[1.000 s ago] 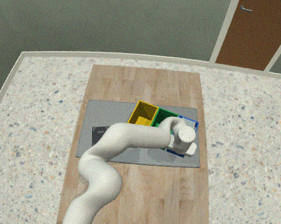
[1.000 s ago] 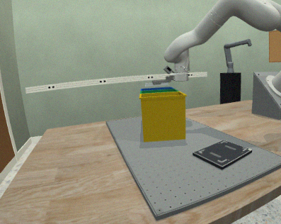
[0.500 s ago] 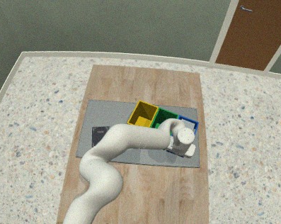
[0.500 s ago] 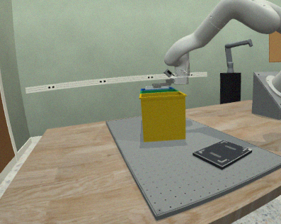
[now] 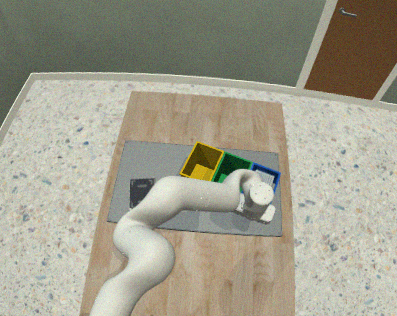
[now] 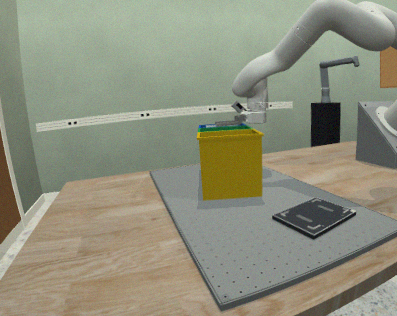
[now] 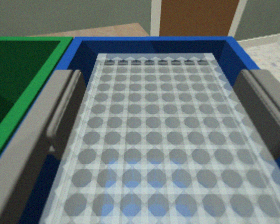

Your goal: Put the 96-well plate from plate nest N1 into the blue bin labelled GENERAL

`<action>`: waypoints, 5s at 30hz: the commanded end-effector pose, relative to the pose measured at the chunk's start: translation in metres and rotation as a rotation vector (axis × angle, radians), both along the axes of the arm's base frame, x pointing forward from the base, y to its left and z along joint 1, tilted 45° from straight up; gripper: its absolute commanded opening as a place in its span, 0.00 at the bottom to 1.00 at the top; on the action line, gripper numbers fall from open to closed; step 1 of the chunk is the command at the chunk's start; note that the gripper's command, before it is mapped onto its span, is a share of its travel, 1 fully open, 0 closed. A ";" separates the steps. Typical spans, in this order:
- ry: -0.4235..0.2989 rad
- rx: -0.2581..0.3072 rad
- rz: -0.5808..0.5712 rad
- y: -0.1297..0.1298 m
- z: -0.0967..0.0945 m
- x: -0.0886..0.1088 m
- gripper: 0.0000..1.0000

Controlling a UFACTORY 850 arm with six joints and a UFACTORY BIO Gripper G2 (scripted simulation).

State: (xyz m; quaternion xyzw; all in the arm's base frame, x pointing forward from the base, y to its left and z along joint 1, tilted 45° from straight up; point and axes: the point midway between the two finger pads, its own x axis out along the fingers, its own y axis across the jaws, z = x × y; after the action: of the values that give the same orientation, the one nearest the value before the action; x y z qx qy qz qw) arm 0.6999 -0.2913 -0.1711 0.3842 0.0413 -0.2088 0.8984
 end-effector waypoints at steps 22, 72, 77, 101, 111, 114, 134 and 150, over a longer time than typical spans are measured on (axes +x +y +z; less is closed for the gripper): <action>-0.002 -0.001 -0.001 -0.001 0.001 0.001 0.18; -0.002 -0.001 -0.001 -0.024 0.024 -0.002 0.18; -0.002 -0.001 -0.001 -0.024 0.024 -0.002 0.18; -0.233 -0.030 0.229 0.023 0.105 -0.014 0.18; -0.233 -0.030 0.229 0.043 0.140 -0.019 0.18; -0.233 -0.030 0.229 0.050 0.153 -0.021 0.18; -0.233 -0.029 0.229 0.095 0.230 -0.032 0.18; -0.233 -0.029 0.229 0.112 0.260 -0.036 0.18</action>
State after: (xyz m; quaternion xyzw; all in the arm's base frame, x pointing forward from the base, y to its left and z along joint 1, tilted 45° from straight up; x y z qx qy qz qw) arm 0.6638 -0.1789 0.0860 0.3858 -0.0220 -0.0591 0.9204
